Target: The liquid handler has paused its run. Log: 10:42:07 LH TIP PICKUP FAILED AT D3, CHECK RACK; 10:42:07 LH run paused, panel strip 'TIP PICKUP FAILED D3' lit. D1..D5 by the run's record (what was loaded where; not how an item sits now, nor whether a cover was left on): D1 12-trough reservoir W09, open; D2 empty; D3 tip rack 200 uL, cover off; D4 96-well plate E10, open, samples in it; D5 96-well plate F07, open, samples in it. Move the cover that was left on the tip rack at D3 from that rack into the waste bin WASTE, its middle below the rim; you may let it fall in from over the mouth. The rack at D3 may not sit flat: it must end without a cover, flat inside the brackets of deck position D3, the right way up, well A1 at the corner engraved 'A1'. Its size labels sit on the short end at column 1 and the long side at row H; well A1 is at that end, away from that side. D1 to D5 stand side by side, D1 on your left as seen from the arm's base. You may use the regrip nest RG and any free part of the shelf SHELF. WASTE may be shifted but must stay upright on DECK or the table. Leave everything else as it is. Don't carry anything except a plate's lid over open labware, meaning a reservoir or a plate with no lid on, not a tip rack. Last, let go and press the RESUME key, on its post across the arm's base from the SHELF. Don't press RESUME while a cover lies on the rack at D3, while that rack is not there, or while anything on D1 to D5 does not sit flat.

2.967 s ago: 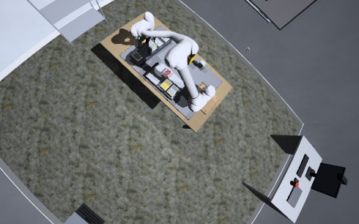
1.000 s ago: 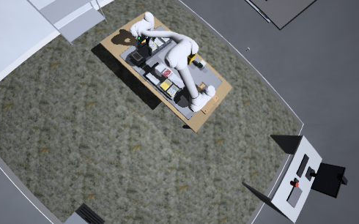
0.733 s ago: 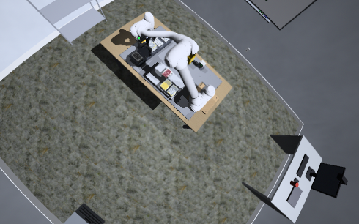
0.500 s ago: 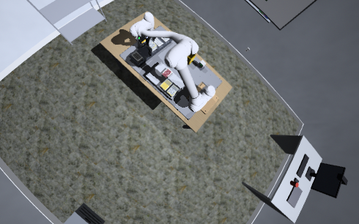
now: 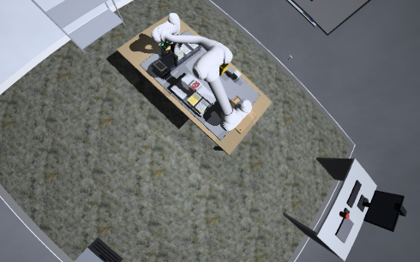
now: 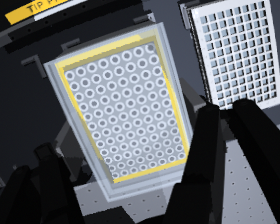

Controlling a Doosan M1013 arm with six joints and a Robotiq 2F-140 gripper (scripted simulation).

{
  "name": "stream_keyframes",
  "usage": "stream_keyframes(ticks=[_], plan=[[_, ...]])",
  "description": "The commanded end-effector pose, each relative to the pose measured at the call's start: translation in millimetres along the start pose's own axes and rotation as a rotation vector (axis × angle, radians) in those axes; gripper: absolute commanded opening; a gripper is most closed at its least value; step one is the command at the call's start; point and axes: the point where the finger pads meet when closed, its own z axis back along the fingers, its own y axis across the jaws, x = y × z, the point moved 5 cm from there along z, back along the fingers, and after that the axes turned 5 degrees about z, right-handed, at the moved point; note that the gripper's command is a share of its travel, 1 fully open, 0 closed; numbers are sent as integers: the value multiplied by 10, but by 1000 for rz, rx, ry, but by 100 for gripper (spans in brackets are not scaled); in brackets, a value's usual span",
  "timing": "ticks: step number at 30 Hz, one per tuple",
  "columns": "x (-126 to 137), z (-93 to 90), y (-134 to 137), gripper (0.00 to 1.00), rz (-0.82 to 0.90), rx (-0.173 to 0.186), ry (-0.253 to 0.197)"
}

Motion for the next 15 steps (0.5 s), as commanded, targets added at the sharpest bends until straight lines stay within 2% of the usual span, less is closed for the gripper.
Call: stream_keyframes(ticks=[1, 15], plan=[[-16, 115, -14, 0, 2, 5, 8], [-14, 315, -15, 0, 2, 5, 8]])
